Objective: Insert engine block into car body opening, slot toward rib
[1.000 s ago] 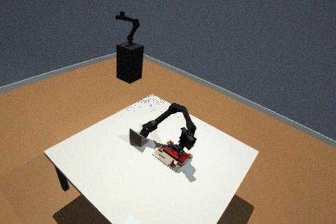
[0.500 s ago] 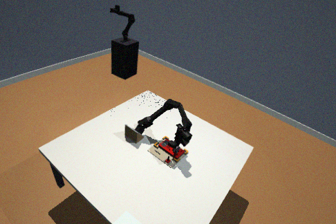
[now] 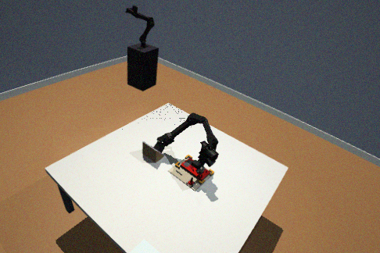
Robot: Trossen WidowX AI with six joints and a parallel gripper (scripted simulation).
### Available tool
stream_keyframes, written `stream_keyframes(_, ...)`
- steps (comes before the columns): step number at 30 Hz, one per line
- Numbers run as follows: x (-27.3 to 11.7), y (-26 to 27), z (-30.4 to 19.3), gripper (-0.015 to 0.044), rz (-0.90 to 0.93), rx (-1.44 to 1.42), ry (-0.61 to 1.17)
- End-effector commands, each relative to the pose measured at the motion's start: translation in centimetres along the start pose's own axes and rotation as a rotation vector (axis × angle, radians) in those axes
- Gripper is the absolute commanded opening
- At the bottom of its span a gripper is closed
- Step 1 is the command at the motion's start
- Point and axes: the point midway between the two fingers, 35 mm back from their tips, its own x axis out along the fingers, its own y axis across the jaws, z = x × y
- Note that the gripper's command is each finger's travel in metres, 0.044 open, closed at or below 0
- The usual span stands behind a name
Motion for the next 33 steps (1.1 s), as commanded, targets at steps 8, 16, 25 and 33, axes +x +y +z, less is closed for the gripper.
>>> stream_keyframes(8, 0.26, -0.01, -0.04, 0.0159, 0.004, 0.008, 0.0)
stream_keyframes(16, 0.4, -0.02, -0.04, 0.0159, 0.004, 0.007, 0.0)
stream_keyframes(25, 0.56, -0.01, -0.04, 0.0159, 0.004, 0.007, 0.0)
stream_keyframes(33, 0.7, -0.02, -0.04, 0.0159, 0.004, 0.007, 0.0)
